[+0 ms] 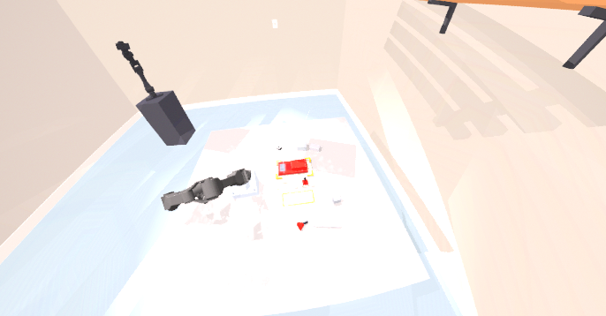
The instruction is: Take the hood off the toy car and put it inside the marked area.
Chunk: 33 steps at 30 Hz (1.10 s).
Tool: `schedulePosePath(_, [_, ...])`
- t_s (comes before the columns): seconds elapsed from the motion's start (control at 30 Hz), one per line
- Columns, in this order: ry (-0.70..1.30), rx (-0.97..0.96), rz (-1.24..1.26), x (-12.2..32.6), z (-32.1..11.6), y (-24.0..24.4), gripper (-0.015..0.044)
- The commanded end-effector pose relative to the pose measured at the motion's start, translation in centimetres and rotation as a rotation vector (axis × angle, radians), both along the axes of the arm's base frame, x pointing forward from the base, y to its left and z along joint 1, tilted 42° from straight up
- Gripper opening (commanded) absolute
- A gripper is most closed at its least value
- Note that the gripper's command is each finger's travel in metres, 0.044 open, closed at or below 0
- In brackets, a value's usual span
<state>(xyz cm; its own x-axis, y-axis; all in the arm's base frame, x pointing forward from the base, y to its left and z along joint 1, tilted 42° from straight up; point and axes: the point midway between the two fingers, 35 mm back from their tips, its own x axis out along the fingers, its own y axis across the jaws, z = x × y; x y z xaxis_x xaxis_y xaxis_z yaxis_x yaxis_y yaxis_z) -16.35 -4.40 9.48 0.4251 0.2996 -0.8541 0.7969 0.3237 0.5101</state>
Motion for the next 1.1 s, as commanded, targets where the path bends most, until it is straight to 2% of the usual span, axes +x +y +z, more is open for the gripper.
schedulePosePath(0.0, [0.002, 0.0, 0.001, 0.0, 0.0, -0.1, 0.0026])
schedulePosePath(0.17, [0.081, 0.005, 0.024, -0.4, 0.1, -2.0, 0.0157])
schedulePosePath(0.53, [0.356, -0.075, 0.088, 0.2, 1.0, -10.3, 0.044])
schedulePosePath(0.8, [0.499, -0.215, 0.108, 3.2, 2.4, -16.4, 0.044])
schedulePosePath(1.07, [0.567, -0.396, 0.107, 8.1, 4.4, -21.6, 0.044])
